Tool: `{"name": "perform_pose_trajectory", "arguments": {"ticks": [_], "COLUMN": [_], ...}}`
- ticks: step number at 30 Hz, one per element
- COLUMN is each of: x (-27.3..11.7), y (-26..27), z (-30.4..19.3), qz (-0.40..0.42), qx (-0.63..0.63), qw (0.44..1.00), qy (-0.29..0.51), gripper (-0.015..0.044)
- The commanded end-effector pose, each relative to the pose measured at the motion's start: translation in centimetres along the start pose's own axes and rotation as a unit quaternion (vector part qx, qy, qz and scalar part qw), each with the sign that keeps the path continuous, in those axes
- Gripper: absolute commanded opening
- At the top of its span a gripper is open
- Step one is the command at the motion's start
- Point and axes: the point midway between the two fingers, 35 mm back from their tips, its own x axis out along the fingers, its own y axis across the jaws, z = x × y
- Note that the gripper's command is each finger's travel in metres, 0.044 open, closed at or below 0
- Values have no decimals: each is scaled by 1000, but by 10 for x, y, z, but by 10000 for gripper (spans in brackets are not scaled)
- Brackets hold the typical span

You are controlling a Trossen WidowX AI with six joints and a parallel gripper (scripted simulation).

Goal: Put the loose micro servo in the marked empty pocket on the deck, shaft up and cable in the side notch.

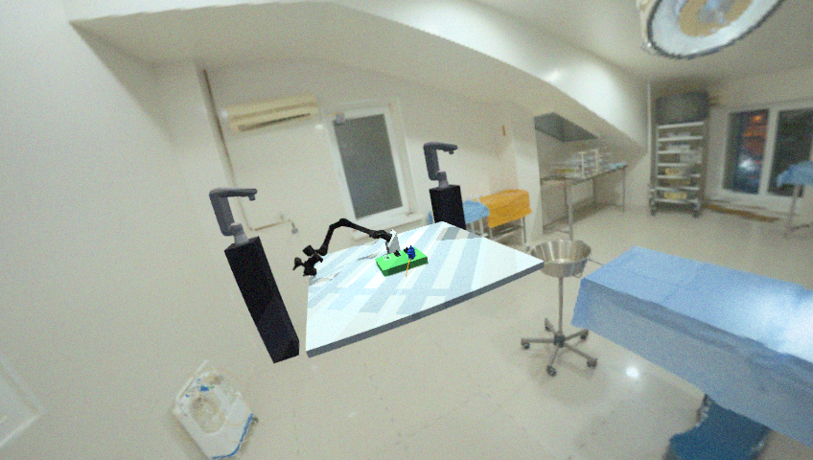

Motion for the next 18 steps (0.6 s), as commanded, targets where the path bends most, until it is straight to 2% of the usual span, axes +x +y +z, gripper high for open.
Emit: {"name": "perform_pose_trajectory", "arguments": {"ticks": [1, 18], "x": [-9, -71], "y": [1, -13], "z": [25, 141], "qz": [10, 47], "qx": [15, 72], "qw": [1000, 982], "qy": [-25, -171], "gripper": [440, 440]}}
